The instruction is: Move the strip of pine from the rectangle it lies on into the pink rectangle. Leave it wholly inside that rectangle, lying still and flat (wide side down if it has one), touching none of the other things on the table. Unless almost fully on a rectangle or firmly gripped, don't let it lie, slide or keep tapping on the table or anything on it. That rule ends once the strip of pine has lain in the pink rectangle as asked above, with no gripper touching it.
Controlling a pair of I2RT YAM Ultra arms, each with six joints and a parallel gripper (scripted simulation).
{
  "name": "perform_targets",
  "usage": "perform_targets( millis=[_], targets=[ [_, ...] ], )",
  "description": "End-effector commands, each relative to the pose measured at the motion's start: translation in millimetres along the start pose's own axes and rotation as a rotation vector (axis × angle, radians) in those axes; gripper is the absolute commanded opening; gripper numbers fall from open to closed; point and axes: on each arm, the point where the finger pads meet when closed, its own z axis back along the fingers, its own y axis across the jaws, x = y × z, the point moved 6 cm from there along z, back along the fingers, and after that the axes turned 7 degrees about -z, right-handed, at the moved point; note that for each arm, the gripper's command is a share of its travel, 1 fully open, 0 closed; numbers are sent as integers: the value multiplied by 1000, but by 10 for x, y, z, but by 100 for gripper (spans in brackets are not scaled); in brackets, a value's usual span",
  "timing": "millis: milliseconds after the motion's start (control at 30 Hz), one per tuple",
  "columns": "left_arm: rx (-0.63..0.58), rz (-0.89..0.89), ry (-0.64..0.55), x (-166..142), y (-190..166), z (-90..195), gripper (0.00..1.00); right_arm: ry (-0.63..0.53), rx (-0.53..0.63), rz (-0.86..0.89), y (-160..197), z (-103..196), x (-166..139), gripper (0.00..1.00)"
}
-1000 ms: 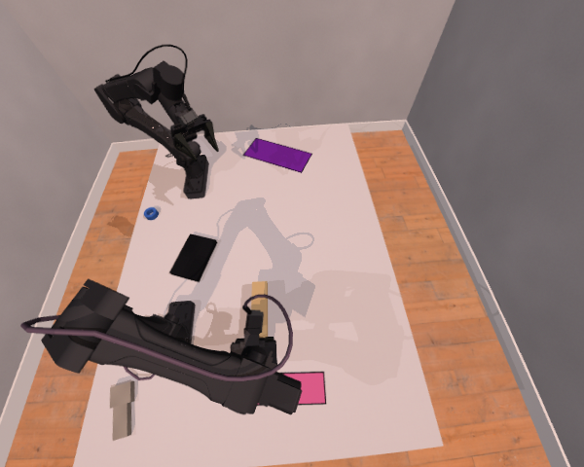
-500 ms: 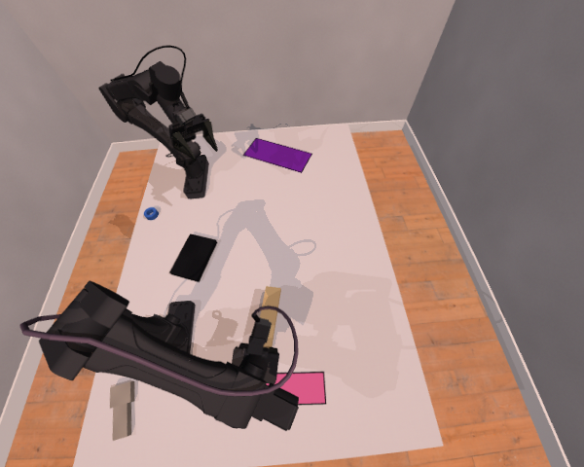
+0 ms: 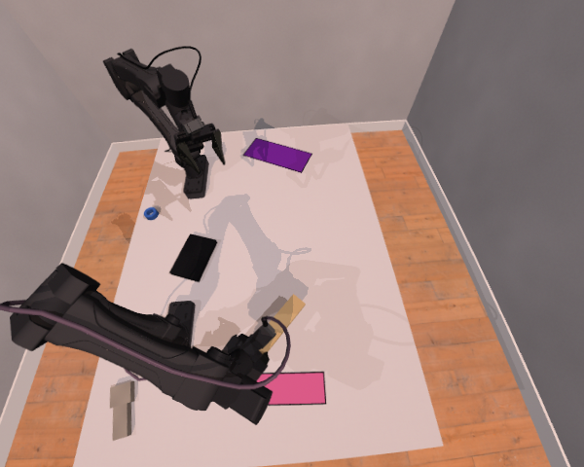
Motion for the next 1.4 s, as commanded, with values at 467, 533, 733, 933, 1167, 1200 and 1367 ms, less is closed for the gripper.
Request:
perform_targets(
  millis=[467,533,733,933,1167,1200,1367],
  targets=[
    [-124,-72,-71,640,-458,-1187,72,-83,-333,-569,123,19,56,39],
    [-133,-76,-73,651,-508,-1271,72,-87,-350,-603,130,18,56,39],
    [-201,-104,-58,591,-909,-1839,72,-110,-425,-749,203,-2,79,39],
    [-239,-121,-32,466,-1162,-2134,72,-116,-422,-747,258,-26,116,39],
    [-244,-129,-6,398,-1192,-2190,72,-114,-392,-693,229,-24,86,39],
    [-245,-130,-5,395,-1197,-2191,72,-117,-386,-672,206,-12,65,39],
    [-249,-130,-4,392,-1206,-2192,72,-130,-396,-647,-51,129,-138,39]
  ],
)
